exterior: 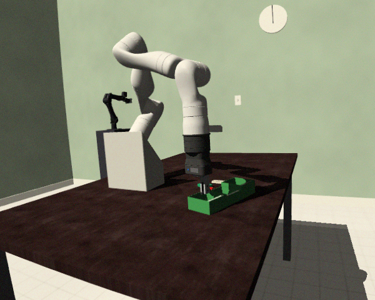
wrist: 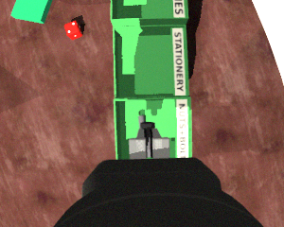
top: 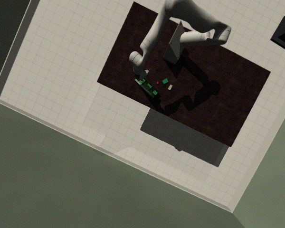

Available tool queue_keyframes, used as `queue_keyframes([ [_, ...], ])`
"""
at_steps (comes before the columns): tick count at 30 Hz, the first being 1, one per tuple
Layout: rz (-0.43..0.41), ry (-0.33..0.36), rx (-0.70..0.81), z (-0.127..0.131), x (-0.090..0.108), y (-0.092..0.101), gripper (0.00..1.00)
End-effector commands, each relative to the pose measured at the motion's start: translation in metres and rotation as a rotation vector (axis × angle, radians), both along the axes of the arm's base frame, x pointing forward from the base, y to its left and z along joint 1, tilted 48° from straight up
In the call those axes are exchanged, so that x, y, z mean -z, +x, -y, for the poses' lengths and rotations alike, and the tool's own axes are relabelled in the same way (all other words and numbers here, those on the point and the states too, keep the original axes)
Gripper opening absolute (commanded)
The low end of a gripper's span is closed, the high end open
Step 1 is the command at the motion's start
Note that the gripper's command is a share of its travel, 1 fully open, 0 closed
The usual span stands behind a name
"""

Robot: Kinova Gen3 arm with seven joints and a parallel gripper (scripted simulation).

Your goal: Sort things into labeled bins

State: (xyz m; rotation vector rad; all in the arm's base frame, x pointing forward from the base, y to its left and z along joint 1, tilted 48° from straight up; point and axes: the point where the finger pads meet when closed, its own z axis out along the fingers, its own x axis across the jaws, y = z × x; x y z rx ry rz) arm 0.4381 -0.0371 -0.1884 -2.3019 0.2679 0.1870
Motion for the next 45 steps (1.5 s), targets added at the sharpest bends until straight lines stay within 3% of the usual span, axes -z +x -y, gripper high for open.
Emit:
queue_keyframes([
  [1,-0.001,0.003,-0.003,-0.0059,0.0037,-0.0009,0.00],
  [18,-0.001,0.003,-0.003,-0.0104,0.0076,-0.0016,0.00],
  [19,-0.001,0.003,-0.003,-0.0104,0.0076,-0.0016,0.62],
  [45,-0.001,0.003,-0.003,-0.0036,0.0014,-0.0011,0.62],
])
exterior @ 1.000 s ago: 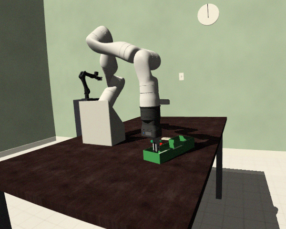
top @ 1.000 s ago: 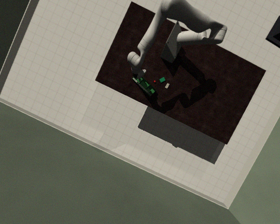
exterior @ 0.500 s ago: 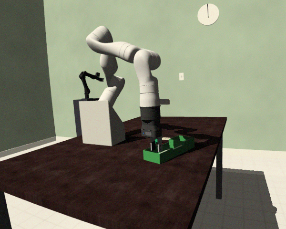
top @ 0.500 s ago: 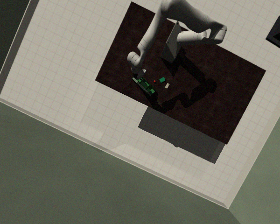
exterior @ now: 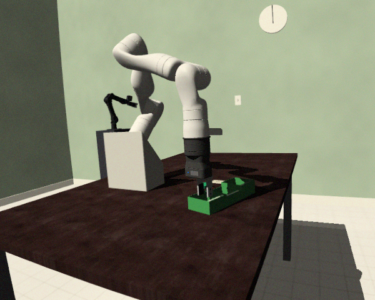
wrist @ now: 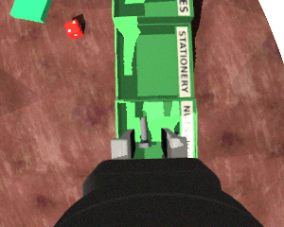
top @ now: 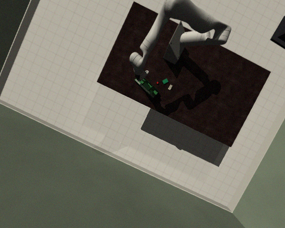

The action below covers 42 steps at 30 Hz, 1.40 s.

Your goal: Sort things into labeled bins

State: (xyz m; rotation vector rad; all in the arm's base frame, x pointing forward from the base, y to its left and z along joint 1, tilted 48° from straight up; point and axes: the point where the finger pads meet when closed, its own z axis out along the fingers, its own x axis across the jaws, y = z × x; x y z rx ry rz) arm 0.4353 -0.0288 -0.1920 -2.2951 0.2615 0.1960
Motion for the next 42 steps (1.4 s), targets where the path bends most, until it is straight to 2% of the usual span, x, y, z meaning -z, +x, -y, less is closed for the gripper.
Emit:
queue_keyframes([
  [1,0.003,-0.004,0.004,0.006,-0.003,0.002,0.62],
  [19,0.003,-0.004,0.004,0.026,-0.022,0.003,0.62],
  [29,0.003,-0.004,0.004,0.026,-0.021,0.003,0.62],
  [30,-0.034,-0.007,0.037,0.021,-0.027,0.000,1.00],
  [35,-0.219,-0.021,0.205,-0.003,-0.056,-0.019,1.00],
  [42,-0.404,-0.008,0.359,-0.037,-0.095,-0.045,1.00],
])
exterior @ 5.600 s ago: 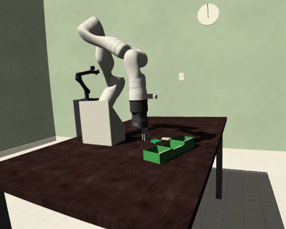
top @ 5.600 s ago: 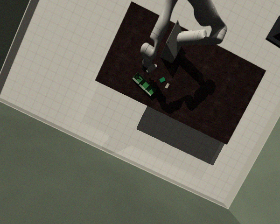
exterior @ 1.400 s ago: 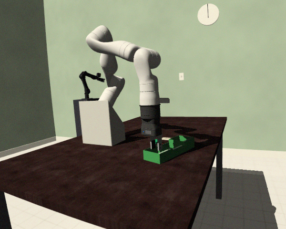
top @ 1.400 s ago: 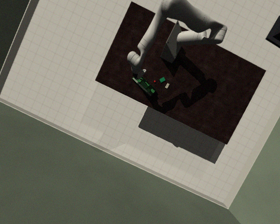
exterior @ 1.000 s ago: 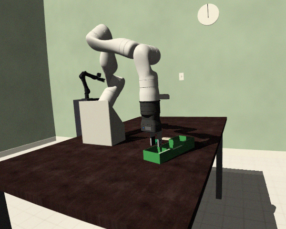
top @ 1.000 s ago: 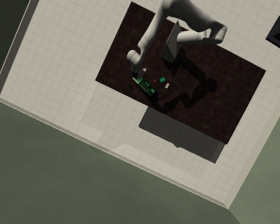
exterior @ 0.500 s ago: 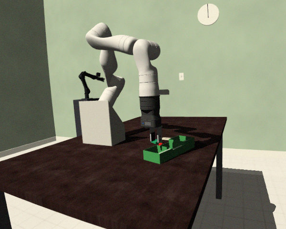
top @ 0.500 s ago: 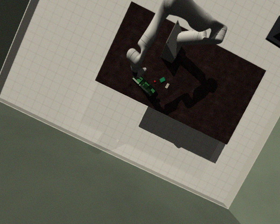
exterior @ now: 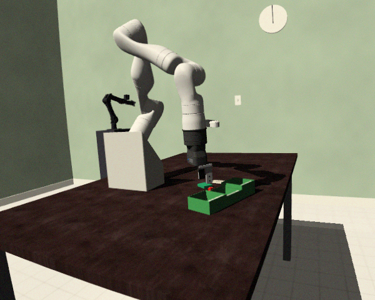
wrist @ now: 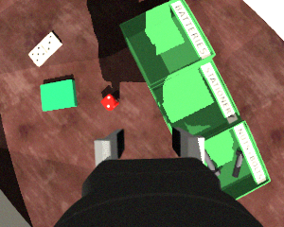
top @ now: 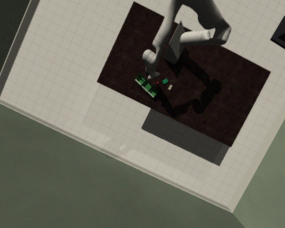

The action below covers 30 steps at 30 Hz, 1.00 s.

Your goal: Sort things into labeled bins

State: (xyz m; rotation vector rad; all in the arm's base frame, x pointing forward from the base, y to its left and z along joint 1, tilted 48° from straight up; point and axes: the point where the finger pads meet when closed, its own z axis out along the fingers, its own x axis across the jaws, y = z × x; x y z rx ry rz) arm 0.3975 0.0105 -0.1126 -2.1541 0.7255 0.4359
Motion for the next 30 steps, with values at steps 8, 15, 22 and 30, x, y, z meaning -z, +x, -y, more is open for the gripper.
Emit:
queue_keyframes([
  [8,-0.317,-0.062,0.278,-0.026,-0.050,-0.029,1.00],
  [15,-0.562,-0.061,0.481,-0.060,-0.090,-0.055,1.00],
  [22,-0.812,-0.096,0.689,-0.074,-0.106,-0.065,1.00],
  [30,-1.108,-0.142,0.947,-0.074,-0.106,-0.065,1.00],
])
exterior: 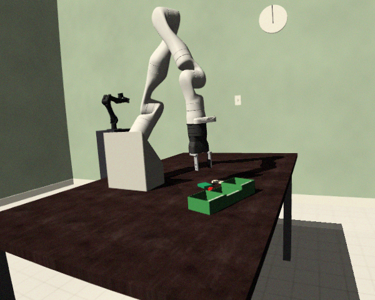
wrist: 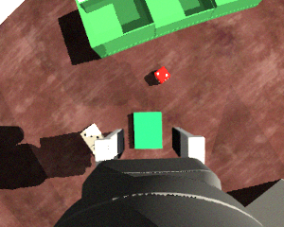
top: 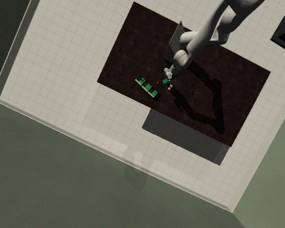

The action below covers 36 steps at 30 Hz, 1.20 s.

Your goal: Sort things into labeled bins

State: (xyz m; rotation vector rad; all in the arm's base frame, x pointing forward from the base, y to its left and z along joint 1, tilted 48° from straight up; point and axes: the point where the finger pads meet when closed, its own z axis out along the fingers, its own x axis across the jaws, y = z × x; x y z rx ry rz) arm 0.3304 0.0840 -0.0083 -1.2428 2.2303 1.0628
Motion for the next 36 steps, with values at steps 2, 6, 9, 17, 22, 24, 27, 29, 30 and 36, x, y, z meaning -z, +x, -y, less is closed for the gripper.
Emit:
queue_keyframes([
  [2,-0.008,-0.034,-0.014,-0.0005,-0.0023,0.0022,1.00],
  [6,-0.009,-0.035,-0.014,-0.0008,-0.0025,0.0025,1.00],
  [9,-0.009,-0.035,-0.014,-0.0007,-0.0025,0.0025,1.00],
  [17,-0.009,-0.035,-0.014,-0.0004,-0.0022,0.0021,1.00],
  [22,-0.009,-0.035,-0.014,-0.0002,-0.0020,0.0019,1.00],
  [24,-0.009,-0.035,-0.014,-0.0002,-0.0020,0.0019,1.00],
  [27,-0.009,-0.035,-0.014,-0.0002,-0.0020,0.0019,1.00],
  [29,-0.009,-0.035,-0.014,-0.0002,-0.0019,0.0019,1.00],
  [30,-0.009,-0.035,-0.014,-0.0001,-0.0019,0.0018,1.00],
  [36,-0.009,-0.035,-0.014,-0.0060,0.0034,0.0013,1.00],
])
